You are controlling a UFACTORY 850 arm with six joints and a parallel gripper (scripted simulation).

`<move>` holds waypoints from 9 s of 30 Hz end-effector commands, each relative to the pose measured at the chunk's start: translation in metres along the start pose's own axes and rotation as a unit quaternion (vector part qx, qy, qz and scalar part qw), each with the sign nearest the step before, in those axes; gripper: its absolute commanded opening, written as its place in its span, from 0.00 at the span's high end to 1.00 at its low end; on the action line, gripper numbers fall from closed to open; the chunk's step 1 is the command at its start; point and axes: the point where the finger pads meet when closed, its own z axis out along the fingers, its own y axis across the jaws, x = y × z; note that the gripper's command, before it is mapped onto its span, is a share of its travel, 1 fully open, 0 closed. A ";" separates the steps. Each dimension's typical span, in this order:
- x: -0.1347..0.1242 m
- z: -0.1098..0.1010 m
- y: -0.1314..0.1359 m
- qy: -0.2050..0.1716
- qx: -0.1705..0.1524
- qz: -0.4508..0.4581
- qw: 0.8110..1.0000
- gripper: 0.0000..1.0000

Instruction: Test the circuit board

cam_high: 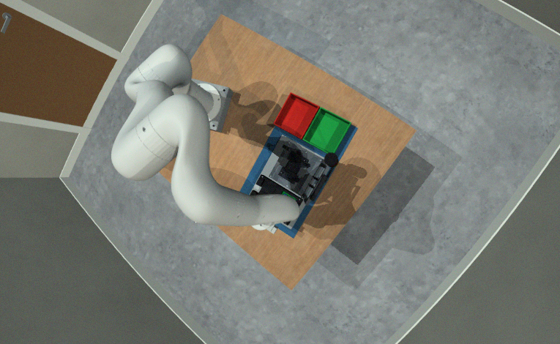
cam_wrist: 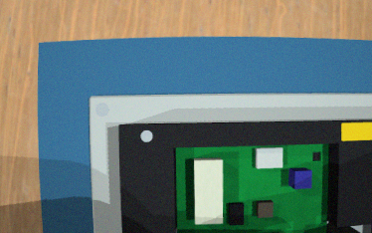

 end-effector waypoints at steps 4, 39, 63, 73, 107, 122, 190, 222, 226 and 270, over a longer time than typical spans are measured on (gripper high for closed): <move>0.000 -0.001 -0.001 0.000 0.001 0.000 1.000 0.11; 0.000 -0.001 -0.001 0.000 0.001 0.000 1.000 0.21; 0.000 -0.001 -0.001 0.000 0.001 0.000 1.000 0.21; 0.000 -0.002 -0.001 0.000 0.001 0.000 1.000 0.21; 0.000 -0.031 -0.001 0.000 0.001 0.000 1.000 0.21; 0.000 -0.063 -0.001 0.000 0.001 0.000 1.000 0.21; 0.000 -0.101 -0.001 0.001 0.001 -0.255 0.967 0.21; 0.000 -0.101 -0.001 0.001 0.001 -0.606 0.796 0.21; 0.000 -0.101 -0.001 0.001 0.000 -0.646 0.763 0.21; 0.000 -0.101 -0.001 0.001 0.000 -0.945 0.327 0.21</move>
